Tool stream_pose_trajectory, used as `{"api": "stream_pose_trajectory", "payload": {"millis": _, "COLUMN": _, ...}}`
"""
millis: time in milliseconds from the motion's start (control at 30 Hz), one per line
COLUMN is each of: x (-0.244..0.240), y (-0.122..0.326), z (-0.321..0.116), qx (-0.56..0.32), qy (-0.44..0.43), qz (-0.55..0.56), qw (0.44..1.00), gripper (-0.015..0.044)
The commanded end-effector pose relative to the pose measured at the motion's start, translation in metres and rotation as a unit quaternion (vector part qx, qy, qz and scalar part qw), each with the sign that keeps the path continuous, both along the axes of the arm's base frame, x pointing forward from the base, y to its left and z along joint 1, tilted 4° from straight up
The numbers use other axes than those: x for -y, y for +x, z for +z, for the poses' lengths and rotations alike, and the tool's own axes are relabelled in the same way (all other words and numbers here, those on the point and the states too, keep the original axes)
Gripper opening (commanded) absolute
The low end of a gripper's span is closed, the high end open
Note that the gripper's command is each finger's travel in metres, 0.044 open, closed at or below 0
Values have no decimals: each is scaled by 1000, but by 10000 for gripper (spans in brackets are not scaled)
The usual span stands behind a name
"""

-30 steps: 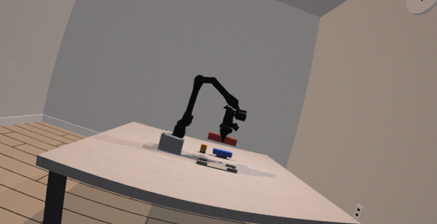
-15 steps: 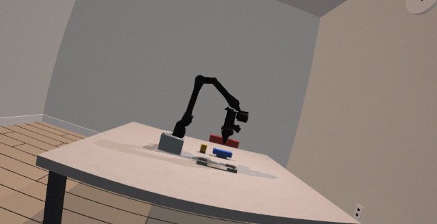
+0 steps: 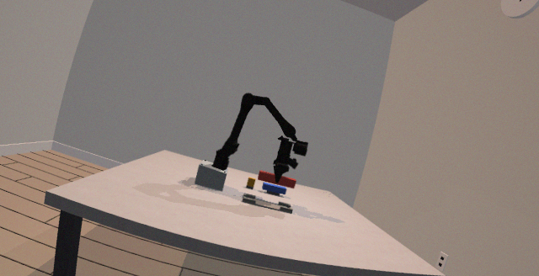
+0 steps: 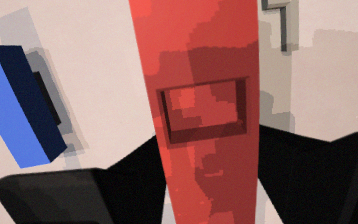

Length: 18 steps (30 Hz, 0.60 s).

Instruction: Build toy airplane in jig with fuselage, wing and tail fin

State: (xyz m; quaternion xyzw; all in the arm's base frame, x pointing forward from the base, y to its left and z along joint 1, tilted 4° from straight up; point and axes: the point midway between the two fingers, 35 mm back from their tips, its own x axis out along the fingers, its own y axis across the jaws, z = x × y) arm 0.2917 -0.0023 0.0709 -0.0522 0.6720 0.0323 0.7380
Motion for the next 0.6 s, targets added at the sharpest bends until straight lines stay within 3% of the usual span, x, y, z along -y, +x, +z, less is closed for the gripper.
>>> {"api": "stream_pose_trajectory", "payload": {"millis": 0, "x": 10, "y": 1, "z": -6, "qx": -2, "qy": 1, "qz": 3, "qw": 1000, "gripper": 0}}
{"api": "stream_pose_trajectory", "payload": {"millis": 567, "x": 62, "y": 2, "z": -26, "qx": -2, "qy": -1, "qz": 2, "qw": 1000, "gripper": 0}}
